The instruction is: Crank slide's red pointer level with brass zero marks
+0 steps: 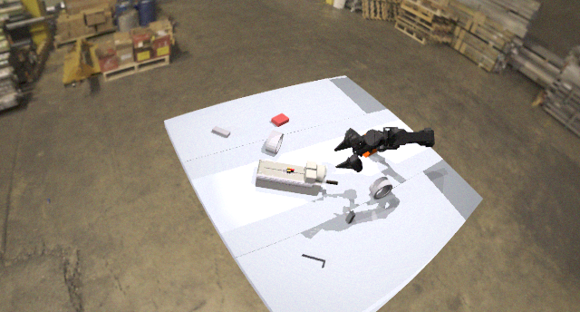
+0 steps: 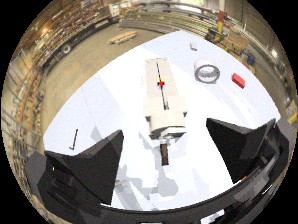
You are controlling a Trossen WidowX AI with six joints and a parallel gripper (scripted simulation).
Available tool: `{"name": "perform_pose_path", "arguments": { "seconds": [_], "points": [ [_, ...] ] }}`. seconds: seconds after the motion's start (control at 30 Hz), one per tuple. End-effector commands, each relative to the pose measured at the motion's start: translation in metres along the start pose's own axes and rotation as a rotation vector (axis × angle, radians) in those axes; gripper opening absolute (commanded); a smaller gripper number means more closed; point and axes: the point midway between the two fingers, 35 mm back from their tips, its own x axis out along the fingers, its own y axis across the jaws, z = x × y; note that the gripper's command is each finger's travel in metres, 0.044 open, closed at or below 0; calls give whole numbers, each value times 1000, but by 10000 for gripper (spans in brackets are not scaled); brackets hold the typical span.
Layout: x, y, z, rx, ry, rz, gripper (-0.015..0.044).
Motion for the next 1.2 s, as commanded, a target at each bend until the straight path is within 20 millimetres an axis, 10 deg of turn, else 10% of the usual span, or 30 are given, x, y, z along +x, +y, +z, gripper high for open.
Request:
{"name": "perform_pose_path", "arguments": {
  "seconds": [0.0, 0.77, 1.17],
  "points": [
    [7, -2, 9, -50, 29, 23, 440],
    [94, -61, 100, -579, 45, 403, 440],
    [130, -64, 67, -594, 39, 417, 440]
  ]
}}
